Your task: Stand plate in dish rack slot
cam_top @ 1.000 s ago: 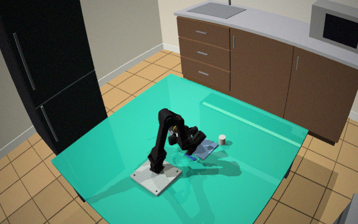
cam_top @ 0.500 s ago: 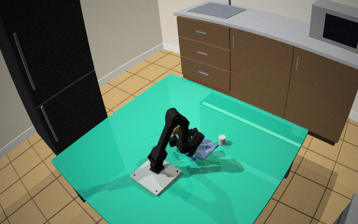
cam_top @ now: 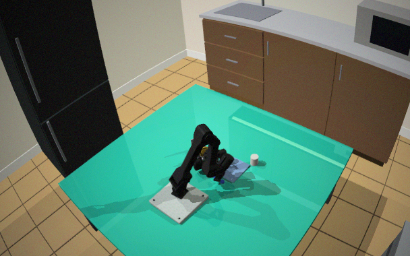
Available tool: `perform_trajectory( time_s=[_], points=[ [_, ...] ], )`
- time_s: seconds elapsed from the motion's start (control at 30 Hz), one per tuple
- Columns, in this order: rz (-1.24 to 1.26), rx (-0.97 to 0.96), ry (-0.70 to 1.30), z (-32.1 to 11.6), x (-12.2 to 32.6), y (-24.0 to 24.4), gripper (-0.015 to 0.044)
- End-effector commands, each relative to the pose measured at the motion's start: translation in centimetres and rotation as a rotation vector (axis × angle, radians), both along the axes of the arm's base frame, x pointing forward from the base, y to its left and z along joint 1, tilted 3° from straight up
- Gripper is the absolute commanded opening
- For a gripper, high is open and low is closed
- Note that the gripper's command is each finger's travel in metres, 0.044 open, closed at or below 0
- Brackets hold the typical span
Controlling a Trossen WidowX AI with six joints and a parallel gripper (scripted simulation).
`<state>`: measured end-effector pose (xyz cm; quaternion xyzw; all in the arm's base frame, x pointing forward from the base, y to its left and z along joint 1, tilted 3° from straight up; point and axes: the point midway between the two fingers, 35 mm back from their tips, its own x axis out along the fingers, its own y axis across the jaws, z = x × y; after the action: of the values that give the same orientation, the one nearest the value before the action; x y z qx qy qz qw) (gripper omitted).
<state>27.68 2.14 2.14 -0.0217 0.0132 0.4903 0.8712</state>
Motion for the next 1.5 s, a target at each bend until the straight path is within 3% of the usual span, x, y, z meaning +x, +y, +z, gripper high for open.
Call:
perform_trajectory(
  time_s=[0.0, 0.1, 0.6, 0.97, 1.47],
  points=[
    [0.0, 0.002, 0.003, 0.0, 0.0, 0.0, 0.0],
    [0.0, 0.002, 0.003, 0.0, 0.0, 0.0, 0.0],
    [0.0, -0.001, -0.001, 0.0, 0.0, 0.0, 0.0394],
    [0.0, 0.0, 0.0, 0.5, 0.2, -0.1, 0.04],
    [0.001, 0.011, 0.021, 11.4, 1.0, 0.1, 0.04]
  ],
)
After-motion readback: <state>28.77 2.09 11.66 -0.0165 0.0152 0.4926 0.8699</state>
